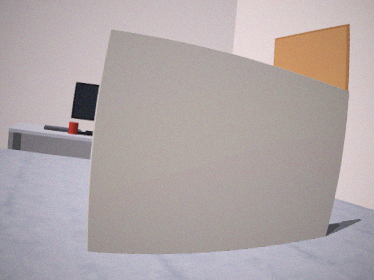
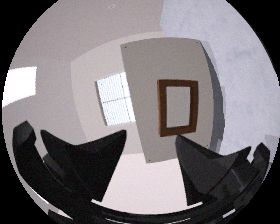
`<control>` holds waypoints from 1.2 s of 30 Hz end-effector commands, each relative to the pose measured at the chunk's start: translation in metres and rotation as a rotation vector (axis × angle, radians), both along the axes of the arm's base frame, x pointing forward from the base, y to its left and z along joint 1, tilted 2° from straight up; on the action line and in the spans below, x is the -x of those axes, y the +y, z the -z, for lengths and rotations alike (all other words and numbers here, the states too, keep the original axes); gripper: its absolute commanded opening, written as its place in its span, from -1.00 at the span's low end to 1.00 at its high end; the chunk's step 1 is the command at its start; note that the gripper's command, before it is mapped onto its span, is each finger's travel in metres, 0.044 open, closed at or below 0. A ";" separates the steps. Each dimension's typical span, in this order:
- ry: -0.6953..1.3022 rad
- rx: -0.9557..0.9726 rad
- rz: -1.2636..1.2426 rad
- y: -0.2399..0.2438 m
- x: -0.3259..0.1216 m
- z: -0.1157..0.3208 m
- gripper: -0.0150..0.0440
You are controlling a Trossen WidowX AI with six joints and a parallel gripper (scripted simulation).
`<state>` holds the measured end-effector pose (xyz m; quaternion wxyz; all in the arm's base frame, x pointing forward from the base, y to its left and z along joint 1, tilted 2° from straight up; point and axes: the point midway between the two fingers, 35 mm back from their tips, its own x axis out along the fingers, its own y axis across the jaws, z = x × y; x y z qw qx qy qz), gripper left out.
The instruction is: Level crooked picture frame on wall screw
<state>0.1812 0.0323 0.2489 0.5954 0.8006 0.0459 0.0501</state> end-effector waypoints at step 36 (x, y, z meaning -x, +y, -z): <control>-0.046 0.152 -0.006 0.027 -0.056 0.034 0.39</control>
